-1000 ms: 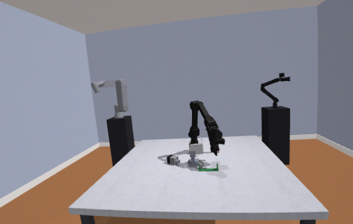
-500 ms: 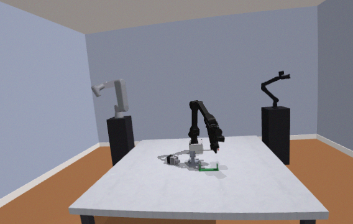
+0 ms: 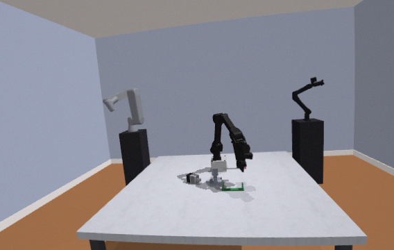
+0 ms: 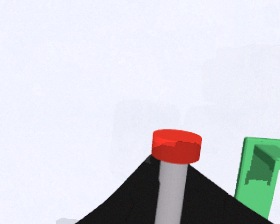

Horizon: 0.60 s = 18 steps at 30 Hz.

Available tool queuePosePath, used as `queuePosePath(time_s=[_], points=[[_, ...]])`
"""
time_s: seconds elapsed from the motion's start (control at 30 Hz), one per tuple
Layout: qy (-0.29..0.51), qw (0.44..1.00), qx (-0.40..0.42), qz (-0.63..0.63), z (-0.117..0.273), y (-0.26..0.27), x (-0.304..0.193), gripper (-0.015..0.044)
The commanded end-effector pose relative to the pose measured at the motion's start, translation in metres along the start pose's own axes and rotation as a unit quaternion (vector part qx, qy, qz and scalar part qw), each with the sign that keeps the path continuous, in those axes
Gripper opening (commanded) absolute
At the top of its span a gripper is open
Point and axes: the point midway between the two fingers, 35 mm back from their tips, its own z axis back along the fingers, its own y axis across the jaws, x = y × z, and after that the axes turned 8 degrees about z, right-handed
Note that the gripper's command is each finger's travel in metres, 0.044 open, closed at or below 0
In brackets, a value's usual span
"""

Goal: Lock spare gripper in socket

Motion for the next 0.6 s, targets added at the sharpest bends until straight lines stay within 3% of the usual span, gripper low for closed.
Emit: queuePosePath(time_s=[0.0,0.57], points=[[-0.001,1.000,-0.002,0.003,0.004,-0.014,0.004,0.0000],[-0.001,1.000,-0.004,0.005,0.007,-0.064,0.017,0.0000]])
